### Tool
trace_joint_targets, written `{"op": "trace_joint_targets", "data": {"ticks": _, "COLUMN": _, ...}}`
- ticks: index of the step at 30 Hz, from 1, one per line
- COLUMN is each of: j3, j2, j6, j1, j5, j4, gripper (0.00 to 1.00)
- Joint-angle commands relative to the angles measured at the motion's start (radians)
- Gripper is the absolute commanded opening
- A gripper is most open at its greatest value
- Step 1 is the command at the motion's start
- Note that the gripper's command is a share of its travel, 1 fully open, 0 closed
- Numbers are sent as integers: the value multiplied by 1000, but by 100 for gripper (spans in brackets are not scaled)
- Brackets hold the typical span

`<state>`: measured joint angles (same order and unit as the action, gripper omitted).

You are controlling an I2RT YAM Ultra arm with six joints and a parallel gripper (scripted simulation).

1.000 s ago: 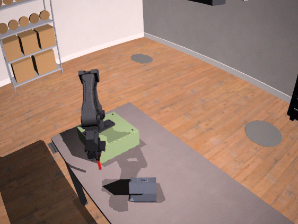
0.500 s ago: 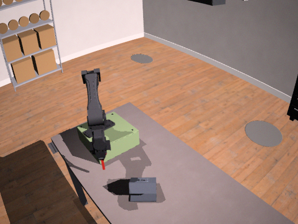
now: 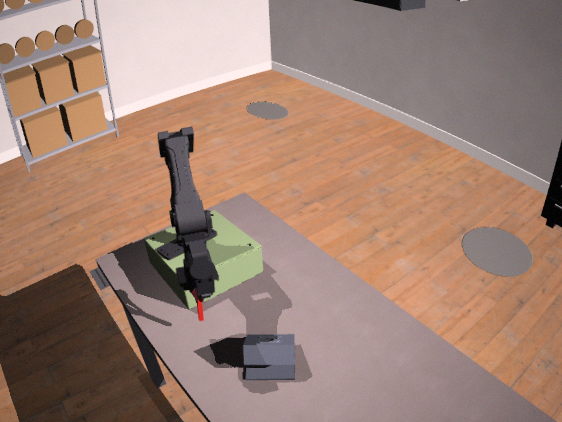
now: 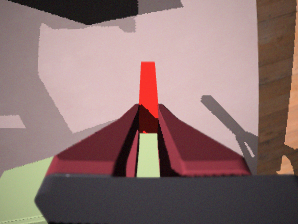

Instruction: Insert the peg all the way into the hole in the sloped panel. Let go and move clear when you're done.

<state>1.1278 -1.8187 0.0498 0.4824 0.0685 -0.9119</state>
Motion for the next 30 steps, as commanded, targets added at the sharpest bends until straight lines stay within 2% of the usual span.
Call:
{"op": "trace_joint_targets", "data": {"ticks": 1, "j3": 40, "j2": 34, "j6": 39, "j1": -28, "j5": 26, "j4": 32, "gripper": 0}}
{"op": "trace_joint_targets", "data": {"ticks": 30, "j3": 48, "j2": 46, "j6": 196, "j1": -193, "j5": 117, "j4": 93, "gripper": 0}}
